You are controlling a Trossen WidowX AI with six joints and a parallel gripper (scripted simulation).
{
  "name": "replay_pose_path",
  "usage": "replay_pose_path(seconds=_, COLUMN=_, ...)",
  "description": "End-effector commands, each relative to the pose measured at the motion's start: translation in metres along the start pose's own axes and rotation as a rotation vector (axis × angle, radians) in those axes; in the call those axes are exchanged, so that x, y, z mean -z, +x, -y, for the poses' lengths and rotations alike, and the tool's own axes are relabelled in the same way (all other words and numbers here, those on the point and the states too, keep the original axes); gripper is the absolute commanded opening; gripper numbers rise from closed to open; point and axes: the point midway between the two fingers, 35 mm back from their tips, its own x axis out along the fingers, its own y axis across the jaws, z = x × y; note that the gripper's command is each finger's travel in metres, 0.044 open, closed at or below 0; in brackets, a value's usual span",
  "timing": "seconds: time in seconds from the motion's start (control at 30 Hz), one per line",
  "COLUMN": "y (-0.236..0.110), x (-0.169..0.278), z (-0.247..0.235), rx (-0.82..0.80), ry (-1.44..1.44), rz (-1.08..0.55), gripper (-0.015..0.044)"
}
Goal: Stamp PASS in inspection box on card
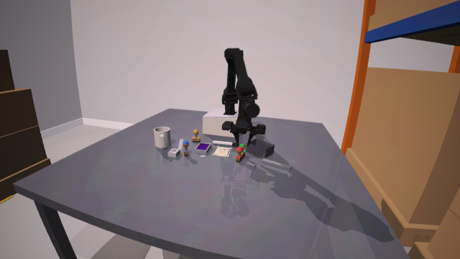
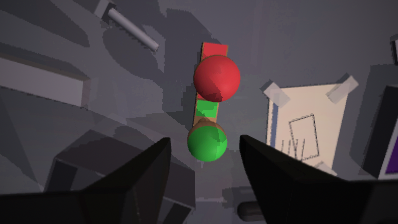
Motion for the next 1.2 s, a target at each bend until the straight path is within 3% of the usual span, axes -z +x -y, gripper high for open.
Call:
replay_pose_path(seconds=0.0, y=0.009, x=0.002, z=0.0, rx=0.0, ry=-0.002, rz=-0.006, gripper=0.0214)
replay_pose_path(seconds=0.77, y=0.038, x=0.003, z=0.002, rx=0.001, ry=-0.002, rz=-0.007, gripper=0.0214)
replay_pose_path(seconds=0.9, y=0.036, x=0.002, z=0.002, rx=0.002, ry=0.005, rz=-0.004, gripper=0.0109)
replay_pose_path(seconds=1.17, y=0.036, x=0.002, z=0.002, rx=0.002, ry=0.005, rz=-0.004, gripper=0.0055)
